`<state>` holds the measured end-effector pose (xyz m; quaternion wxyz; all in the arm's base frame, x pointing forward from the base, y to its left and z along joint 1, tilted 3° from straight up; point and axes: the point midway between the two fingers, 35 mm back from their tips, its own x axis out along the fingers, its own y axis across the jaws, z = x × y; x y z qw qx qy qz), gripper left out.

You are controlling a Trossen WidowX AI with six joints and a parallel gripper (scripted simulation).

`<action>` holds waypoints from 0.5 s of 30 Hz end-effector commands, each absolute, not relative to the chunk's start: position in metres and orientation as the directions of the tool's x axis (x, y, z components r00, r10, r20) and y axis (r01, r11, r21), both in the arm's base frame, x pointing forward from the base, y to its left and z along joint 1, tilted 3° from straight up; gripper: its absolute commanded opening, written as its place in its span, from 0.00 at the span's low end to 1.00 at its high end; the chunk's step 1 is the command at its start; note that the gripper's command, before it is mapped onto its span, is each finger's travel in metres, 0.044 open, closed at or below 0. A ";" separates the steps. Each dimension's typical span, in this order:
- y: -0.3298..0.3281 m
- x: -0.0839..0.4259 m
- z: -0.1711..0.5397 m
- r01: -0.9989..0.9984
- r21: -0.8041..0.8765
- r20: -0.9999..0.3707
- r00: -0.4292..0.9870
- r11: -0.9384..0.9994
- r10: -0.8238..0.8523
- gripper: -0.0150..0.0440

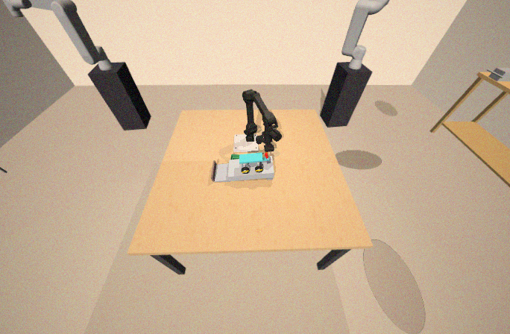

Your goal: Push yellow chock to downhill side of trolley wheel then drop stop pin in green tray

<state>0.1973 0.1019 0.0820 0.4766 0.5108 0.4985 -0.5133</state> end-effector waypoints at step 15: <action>0.102 0.194 0.060 0.998 -0.037 -0.999 -0.036 -0.047 0.020 0.58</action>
